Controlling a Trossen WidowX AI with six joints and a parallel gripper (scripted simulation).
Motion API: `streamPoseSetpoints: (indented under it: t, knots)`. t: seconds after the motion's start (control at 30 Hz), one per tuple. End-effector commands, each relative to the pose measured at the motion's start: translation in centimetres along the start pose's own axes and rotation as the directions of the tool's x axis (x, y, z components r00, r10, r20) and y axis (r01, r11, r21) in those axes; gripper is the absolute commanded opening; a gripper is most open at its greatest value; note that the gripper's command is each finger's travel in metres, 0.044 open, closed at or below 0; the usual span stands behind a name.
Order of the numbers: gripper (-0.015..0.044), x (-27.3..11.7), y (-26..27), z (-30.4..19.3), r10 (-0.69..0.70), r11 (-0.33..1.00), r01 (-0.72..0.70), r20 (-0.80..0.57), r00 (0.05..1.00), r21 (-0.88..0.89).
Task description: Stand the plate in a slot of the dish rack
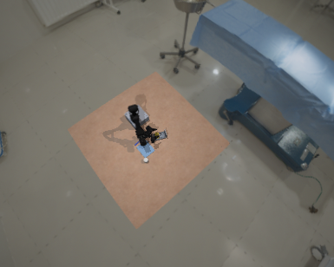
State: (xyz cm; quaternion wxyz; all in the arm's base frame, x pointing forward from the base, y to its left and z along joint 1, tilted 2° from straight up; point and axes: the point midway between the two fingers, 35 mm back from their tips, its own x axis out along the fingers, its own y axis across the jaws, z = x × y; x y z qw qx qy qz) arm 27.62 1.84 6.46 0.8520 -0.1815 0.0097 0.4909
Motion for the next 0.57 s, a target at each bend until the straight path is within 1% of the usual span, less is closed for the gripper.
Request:
streamPoseSetpoints:
  t: [0.0, 0.23, 0.53]
  knots:
    - [0.0400, -0.9, -0.5, 3.7, -0.013, 1.000, 0.013, 0.009, 1.000, -0.009]
    - [0.0400, -0.9, -1.0, 3.7, -0.013, 1.000, 0.013, -0.005, 1.000, 0.008]
    - [0.0400, -1.3, -2.4, 2.9, 0.011, 0.973, 0.037, -0.206, 0.979, 0.227]
